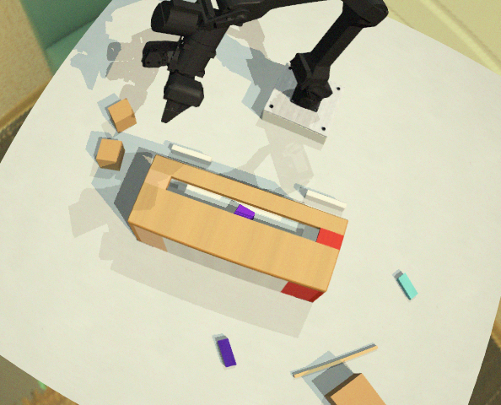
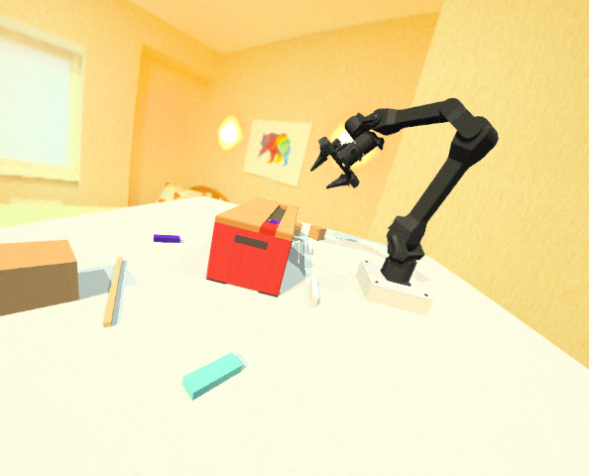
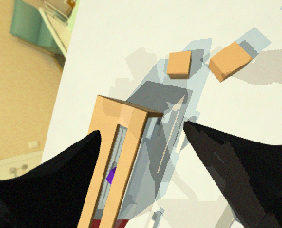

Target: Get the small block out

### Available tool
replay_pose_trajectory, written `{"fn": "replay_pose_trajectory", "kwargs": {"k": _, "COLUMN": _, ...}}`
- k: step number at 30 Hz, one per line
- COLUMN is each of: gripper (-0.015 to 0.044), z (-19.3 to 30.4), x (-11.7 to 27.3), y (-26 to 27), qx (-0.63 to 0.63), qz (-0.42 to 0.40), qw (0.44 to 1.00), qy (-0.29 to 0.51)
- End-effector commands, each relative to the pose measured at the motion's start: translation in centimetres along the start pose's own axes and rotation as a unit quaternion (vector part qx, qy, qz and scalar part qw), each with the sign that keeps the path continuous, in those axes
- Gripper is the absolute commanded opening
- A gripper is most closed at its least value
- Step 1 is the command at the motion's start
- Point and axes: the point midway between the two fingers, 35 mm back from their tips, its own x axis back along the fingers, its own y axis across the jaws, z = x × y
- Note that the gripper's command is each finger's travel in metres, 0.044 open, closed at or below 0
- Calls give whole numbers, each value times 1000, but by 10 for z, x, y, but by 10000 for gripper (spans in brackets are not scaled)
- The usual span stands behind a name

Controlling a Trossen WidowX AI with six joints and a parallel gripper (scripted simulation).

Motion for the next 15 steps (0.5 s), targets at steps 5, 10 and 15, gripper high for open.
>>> {"fn": "replay_pose_trajectory", "kwargs": {"k": 5, "gripper": 400, "z": 108, "x": -50, "y": 54, "qx": -156, "qz": 155, "qw": 935, "qy": 279}}
{"fn": "replay_pose_trajectory", "kwargs": {"k": 10, "gripper": 400, "z": 146, "x": -53, "y": 65, "qx": -193, "qz": 251, "qw": 889, "qy": 333}}
{"fn": "replay_pose_trajectory", "kwargs": {"k": 15, "gripper": 400, "z": 146, "x": -53, "y": 65, "qx": -193, "qz": 251, "qw": 889, "qy": 333}}
